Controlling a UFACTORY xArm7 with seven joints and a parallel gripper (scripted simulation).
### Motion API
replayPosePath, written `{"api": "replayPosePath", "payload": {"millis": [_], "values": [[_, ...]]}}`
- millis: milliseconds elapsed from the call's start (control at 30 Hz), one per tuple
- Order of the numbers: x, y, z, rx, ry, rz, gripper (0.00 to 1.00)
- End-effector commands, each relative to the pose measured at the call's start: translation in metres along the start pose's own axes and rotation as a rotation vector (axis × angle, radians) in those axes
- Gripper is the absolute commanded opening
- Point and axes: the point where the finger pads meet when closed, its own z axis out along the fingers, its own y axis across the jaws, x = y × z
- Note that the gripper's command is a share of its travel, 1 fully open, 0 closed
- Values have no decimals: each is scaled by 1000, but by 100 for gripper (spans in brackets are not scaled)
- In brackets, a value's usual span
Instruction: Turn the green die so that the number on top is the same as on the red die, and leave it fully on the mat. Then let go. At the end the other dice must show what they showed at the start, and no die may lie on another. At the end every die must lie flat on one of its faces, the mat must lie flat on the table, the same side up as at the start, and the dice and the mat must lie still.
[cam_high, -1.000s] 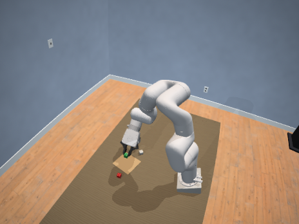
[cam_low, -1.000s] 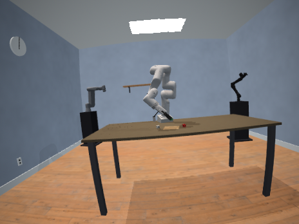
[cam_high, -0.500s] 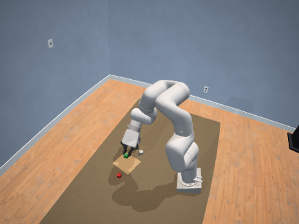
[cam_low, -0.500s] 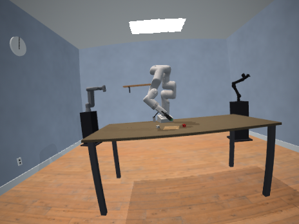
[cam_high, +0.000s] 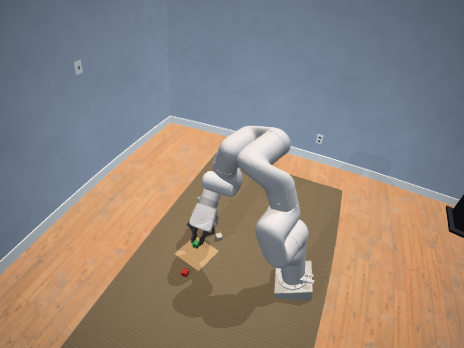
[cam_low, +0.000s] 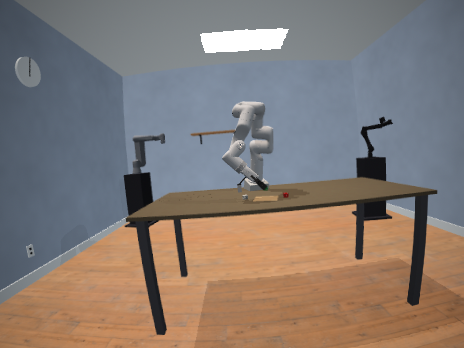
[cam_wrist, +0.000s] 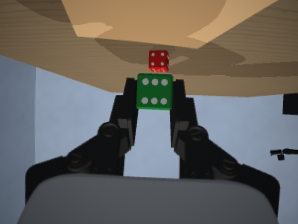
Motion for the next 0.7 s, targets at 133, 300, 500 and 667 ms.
{"api": "replayPosePath", "payload": {"millis": [133,300,500,667], "values": [[8,-1,7,3,1,-2,21],[14,-1,13,3,1,-2,21],[21,-1,20,3,1,-2,21],[24,-1,23,3,1,-2,21]]}}
